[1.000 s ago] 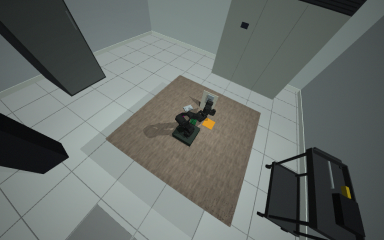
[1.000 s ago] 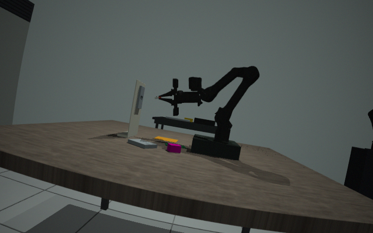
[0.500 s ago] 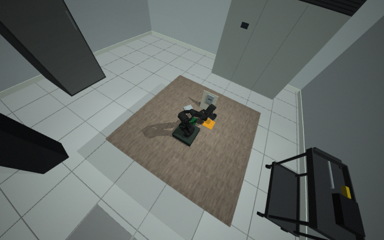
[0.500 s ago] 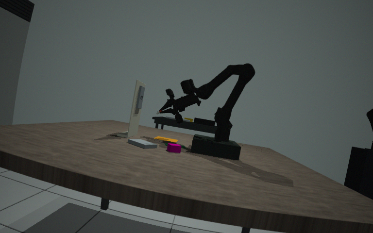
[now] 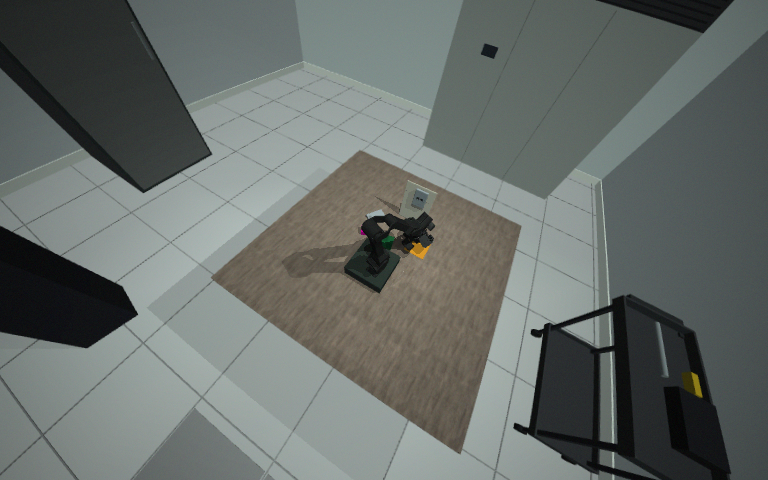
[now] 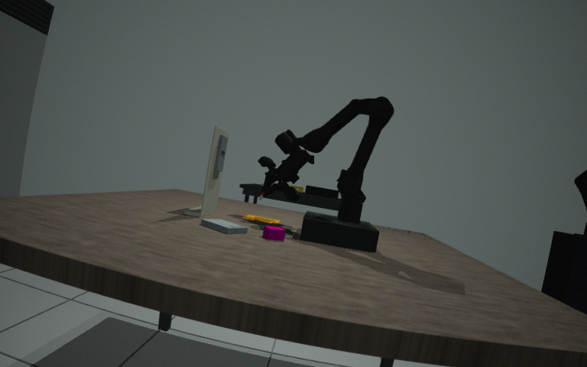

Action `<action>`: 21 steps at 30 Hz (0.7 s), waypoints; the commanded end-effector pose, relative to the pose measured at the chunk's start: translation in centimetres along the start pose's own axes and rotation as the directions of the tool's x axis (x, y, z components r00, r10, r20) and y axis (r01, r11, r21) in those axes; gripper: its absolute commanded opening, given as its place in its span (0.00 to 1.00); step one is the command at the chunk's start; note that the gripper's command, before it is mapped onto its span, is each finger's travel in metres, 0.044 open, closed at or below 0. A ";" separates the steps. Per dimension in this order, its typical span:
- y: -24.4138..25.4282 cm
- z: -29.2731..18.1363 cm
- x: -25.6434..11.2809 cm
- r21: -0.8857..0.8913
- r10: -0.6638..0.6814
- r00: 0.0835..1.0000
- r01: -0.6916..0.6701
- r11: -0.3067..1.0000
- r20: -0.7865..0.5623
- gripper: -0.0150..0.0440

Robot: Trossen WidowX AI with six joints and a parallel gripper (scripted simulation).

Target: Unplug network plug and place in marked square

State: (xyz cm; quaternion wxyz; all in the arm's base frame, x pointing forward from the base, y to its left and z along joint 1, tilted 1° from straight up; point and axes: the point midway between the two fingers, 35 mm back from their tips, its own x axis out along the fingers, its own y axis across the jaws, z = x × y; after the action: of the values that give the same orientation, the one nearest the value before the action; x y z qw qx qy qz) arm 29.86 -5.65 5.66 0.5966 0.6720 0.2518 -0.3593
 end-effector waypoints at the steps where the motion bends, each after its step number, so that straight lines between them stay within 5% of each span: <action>1: -0.4 0.6 0.2 0.002 -0.045 0.998 0.045 0.999 0.038 0.25; 21: -1.6 0.7 2.1 0.002 -0.045 0.998 0.045 0.999 0.038 0.25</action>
State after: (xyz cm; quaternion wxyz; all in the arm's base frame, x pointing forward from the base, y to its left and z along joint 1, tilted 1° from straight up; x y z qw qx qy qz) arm 29.87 -6.20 3.62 0.5930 0.6618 0.2543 -0.3818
